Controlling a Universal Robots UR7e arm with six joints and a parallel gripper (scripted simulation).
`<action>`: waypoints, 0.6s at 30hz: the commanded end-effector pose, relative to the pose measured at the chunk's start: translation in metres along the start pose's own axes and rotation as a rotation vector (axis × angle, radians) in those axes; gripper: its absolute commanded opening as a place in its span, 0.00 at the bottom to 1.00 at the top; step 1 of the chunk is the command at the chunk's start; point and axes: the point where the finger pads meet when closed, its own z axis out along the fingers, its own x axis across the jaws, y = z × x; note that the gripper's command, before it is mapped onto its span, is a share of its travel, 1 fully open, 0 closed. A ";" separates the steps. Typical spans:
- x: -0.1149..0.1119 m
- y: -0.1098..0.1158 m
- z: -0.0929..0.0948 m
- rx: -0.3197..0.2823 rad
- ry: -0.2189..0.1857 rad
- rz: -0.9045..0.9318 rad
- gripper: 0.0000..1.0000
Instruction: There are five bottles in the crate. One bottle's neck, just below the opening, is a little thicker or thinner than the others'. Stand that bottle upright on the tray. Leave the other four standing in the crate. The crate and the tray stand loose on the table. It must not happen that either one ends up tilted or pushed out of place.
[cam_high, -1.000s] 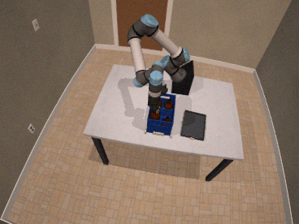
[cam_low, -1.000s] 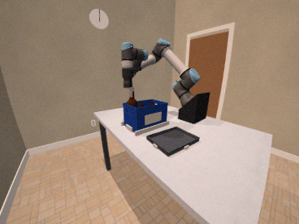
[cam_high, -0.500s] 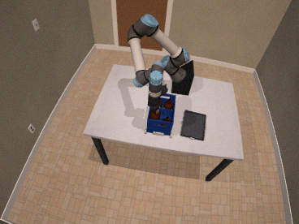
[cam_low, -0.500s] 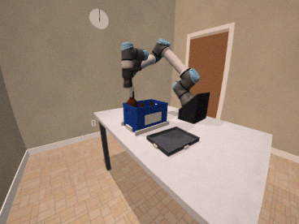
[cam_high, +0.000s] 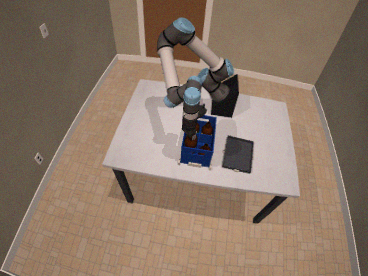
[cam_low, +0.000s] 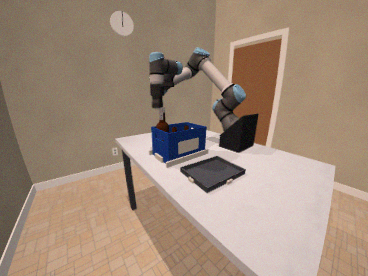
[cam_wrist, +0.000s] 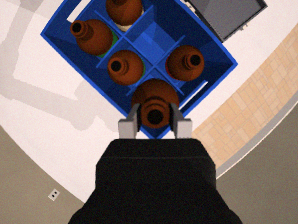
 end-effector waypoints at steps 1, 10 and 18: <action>0.000 0.002 -0.003 -0.004 0.003 0.003 0.00; 0.000 0.002 -0.003 -0.005 0.003 0.003 0.00; 0.000 0.002 -0.005 -0.005 0.004 0.004 0.00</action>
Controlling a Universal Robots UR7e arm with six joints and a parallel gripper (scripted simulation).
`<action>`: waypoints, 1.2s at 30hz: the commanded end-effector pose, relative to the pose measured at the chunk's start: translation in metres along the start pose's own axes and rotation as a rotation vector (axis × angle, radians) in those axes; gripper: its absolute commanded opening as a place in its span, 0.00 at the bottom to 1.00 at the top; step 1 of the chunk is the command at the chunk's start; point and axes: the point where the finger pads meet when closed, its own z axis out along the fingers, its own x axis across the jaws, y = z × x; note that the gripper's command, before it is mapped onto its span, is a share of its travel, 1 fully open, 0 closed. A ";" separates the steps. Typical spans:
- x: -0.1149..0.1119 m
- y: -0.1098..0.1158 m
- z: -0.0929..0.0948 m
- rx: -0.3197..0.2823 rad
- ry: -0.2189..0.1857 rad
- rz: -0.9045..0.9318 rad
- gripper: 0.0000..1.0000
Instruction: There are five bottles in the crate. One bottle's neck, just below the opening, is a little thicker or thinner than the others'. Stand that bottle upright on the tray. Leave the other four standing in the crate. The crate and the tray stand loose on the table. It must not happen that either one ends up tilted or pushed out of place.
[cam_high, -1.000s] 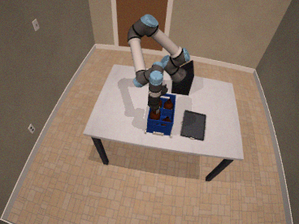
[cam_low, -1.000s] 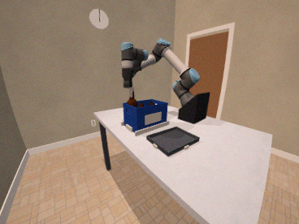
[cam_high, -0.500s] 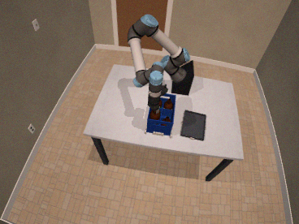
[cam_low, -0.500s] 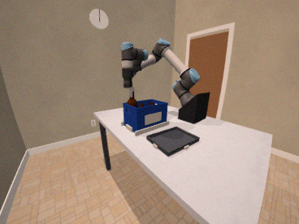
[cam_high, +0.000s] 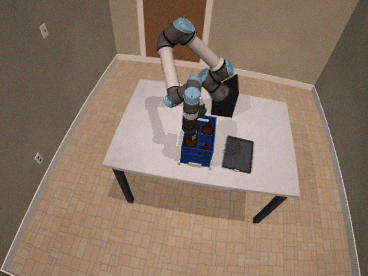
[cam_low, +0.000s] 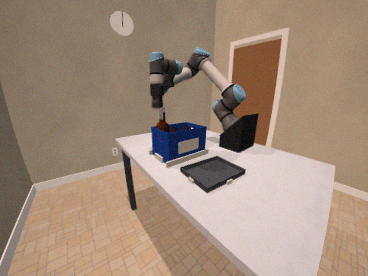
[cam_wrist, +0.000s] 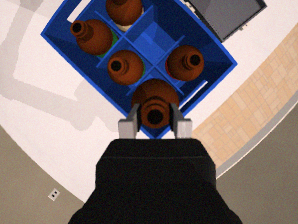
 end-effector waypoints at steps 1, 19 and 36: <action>0.000 0.002 -0.005 -0.005 0.004 0.004 0.00; 0.000 0.002 -0.020 -0.005 0.004 0.004 0.00; 0.000 0.002 -0.037 -0.005 0.004 0.003 0.00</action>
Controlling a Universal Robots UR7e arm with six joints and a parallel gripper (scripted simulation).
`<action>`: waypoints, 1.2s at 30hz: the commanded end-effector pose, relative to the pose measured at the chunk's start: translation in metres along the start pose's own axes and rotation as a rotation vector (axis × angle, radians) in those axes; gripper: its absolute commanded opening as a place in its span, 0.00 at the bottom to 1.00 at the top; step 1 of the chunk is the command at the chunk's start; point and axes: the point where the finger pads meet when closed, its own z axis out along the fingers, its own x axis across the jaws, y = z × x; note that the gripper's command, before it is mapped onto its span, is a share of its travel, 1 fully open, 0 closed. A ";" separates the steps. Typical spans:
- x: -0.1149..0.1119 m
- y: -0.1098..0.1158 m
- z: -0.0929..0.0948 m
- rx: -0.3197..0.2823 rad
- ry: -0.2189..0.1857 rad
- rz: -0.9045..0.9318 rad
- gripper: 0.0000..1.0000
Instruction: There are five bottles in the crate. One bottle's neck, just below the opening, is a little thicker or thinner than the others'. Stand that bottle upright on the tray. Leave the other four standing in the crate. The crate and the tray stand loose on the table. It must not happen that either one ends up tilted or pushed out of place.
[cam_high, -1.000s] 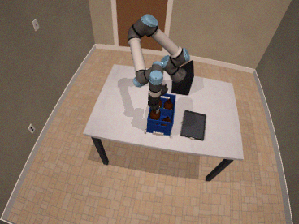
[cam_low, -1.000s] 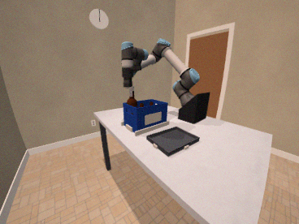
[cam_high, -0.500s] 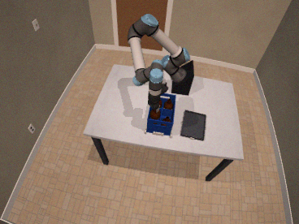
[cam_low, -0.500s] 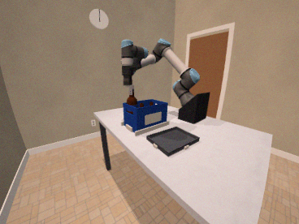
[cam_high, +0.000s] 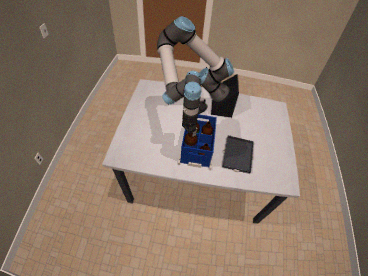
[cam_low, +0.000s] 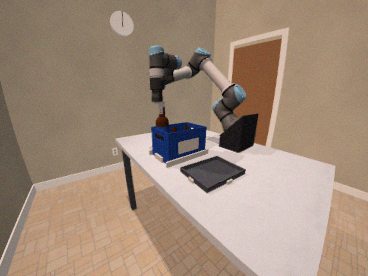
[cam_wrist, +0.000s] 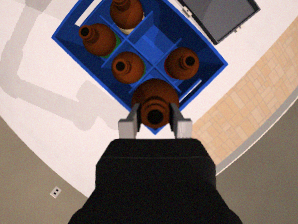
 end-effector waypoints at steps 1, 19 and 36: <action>0.000 0.001 -0.007 -0.002 0.003 0.003 0.00; 0.000 0.001 -0.012 -0.001 0.002 0.002 0.00; 0.000 0.001 -0.012 -0.001 0.002 0.003 0.00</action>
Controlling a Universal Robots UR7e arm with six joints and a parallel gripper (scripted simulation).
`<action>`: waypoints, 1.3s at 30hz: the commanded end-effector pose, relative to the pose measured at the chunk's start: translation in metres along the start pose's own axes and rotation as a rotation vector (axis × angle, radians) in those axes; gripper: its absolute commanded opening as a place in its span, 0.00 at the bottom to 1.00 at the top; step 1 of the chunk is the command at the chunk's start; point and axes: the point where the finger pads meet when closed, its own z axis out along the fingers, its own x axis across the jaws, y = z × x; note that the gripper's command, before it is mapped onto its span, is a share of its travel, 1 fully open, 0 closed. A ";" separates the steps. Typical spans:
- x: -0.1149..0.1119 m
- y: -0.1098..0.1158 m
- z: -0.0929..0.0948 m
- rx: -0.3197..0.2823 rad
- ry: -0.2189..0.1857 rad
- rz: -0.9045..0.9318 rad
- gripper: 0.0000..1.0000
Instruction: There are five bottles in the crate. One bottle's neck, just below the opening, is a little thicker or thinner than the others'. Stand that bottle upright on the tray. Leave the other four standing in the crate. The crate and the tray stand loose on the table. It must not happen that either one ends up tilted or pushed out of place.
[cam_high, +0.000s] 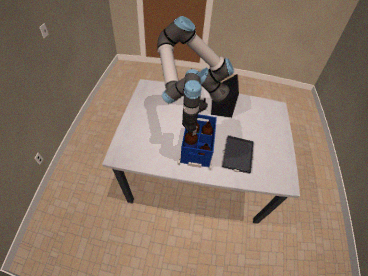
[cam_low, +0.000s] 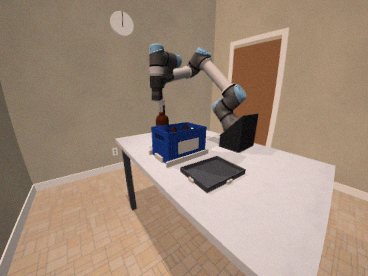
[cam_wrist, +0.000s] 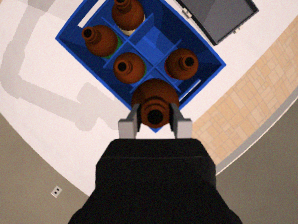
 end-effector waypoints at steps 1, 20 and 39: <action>0.001 0.001 -0.003 -0.003 0.005 0.003 0.00; 0.001 0.001 -0.003 -0.003 0.005 0.003 0.00; 0.001 0.001 -0.011 -0.004 0.006 0.003 0.00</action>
